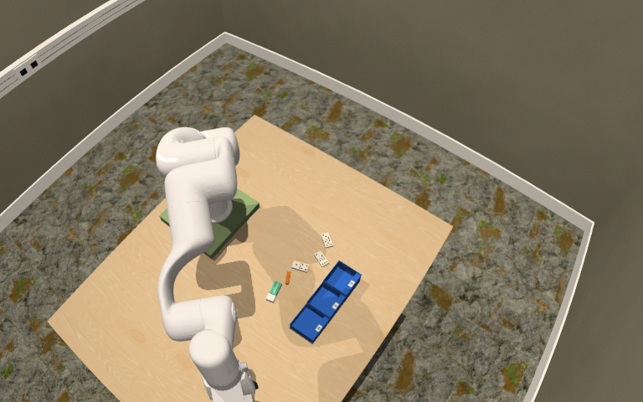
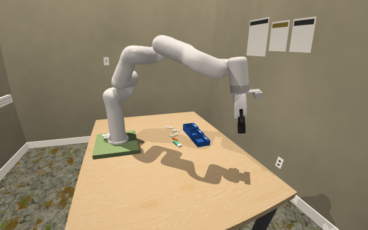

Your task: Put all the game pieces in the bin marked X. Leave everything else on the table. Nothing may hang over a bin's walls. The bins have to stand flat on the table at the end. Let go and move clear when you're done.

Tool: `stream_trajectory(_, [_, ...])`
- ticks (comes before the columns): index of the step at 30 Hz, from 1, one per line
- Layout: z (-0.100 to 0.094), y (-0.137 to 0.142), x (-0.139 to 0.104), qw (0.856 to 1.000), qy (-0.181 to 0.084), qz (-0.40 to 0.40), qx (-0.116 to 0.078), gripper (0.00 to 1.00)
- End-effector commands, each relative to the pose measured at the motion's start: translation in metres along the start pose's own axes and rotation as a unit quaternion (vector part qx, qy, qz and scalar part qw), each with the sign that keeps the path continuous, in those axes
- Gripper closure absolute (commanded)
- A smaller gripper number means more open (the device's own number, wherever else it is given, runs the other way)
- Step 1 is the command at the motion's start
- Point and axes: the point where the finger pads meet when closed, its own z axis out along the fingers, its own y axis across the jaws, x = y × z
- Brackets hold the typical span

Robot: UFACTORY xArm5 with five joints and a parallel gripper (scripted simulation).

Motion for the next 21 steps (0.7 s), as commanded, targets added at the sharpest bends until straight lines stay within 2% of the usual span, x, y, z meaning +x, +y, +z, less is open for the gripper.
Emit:
stream_trajectory(1, [-0.009, -0.016, -0.004, 1.0, 0.003, -0.003, 0.002, 0.91])
stream_trajectory(3, [-0.013, -0.031, -0.011, 0.999, -0.007, -0.034, 0.009, 0.91])
stream_trajectory(7, [-0.023, -0.06, -0.024, 0.999, -0.007, -0.034, 0.009, 0.91])
stream_trajectory(10, [-0.023, -0.06, -0.024, 0.999, -0.007, -0.034, 0.009, 0.91])
stream_trajectory(12, [-0.028, -0.074, -0.033, 0.998, -0.017, -0.066, 0.015, 0.91])
stream_trajectory(16, [-0.037, -0.101, -0.049, 0.998, -0.017, -0.066, 0.016, 0.91])
stream_trajectory(19, [-0.037, -0.101, -0.049, 0.998, -0.017, -0.066, 0.016, 0.91])
stream_trajectory(21, [-0.042, -0.114, -0.059, 0.995, -0.027, -0.097, 0.021, 0.91])
